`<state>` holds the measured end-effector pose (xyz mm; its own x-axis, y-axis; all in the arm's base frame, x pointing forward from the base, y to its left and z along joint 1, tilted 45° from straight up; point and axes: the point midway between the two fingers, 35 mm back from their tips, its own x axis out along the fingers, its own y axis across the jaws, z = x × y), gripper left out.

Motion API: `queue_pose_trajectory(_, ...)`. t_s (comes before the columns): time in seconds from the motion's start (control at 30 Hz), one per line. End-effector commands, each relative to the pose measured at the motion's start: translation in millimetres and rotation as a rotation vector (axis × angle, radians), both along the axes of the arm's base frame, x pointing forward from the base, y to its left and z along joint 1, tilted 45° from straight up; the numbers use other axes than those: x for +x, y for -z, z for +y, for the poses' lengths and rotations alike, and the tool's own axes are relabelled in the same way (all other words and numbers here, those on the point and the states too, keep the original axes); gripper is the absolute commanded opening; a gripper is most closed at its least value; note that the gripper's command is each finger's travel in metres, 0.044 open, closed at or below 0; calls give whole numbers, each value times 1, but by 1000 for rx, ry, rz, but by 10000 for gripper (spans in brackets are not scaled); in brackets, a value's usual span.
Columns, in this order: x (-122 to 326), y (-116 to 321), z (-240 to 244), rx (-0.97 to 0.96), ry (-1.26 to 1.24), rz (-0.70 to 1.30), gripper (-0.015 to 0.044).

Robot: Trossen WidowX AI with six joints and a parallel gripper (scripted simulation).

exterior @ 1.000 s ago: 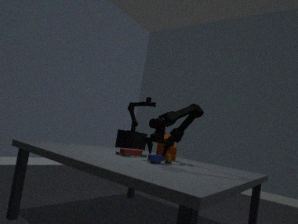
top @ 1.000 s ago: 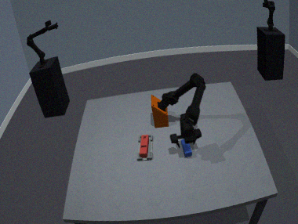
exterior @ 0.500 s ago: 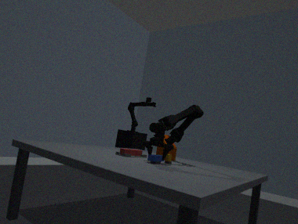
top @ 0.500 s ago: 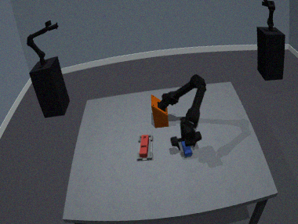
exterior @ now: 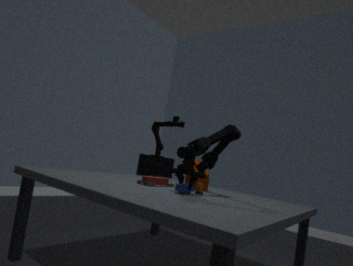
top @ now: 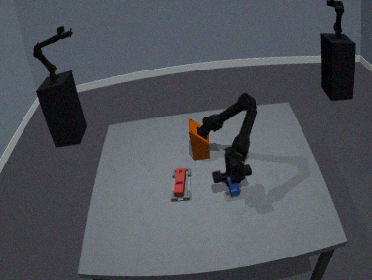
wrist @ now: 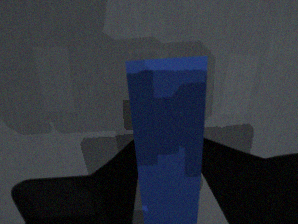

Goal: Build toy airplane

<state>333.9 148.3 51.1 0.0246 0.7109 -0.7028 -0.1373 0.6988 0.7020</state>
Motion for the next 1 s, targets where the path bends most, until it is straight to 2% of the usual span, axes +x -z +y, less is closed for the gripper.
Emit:
queue_pose_trajectory(0.0,0,1,0,-3,1,3,131)
queue_pose_trajectory(0.17,0,-1,-2,-4,-3,2,0)
queue_pose_trajectory(0.97,5,-45,-49,-16,-3,5,0)
